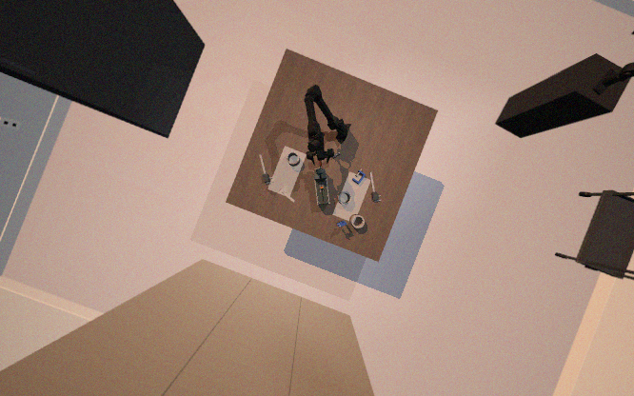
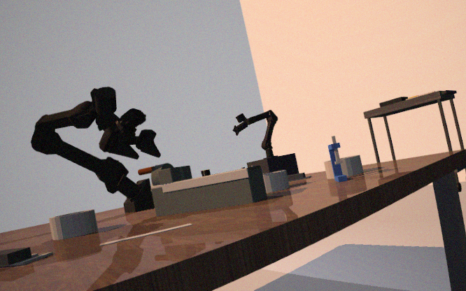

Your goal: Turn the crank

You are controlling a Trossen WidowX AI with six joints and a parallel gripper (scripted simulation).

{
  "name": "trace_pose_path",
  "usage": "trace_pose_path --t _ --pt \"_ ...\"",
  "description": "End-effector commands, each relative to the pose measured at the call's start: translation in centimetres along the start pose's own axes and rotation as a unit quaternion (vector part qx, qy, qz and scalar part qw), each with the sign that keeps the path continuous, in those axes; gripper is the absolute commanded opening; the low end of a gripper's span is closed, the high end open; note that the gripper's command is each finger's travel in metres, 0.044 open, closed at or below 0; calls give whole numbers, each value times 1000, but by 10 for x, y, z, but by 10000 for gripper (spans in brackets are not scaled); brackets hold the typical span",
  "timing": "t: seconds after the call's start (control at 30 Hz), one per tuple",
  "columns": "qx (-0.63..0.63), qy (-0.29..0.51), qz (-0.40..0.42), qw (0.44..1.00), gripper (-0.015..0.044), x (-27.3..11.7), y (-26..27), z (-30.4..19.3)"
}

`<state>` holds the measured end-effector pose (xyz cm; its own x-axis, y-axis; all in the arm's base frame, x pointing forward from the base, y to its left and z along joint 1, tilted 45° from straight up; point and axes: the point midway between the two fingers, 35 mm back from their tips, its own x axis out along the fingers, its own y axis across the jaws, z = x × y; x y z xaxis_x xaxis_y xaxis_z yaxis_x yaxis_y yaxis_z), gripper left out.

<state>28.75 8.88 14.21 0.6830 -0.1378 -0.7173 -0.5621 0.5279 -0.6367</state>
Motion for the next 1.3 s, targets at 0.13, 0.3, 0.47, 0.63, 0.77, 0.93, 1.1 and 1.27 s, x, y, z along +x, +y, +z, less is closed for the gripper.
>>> trace_pose_path --t 0.13,0.3,0.47,0.63,0.77,0.93,1.1,1.27 --pt "-1 -4 1 1000 440 8 0 -6" --pt "-1 -4 1 1000 440 14 0 -11" --pt "-1 -4 1 1000 440 20 -1 -17" --pt "-1 -4 1 1000 440 26 -1 -23" --pt "-1 -4 0 1000 440 30 -1 -28" --pt "-1 -4 0 1000 440 36 -1 -34" --pt "-2 -5 -1 1000 440 41 -1 -40" --pt "-2 -5 -1 1000 387 42 -1 -42"
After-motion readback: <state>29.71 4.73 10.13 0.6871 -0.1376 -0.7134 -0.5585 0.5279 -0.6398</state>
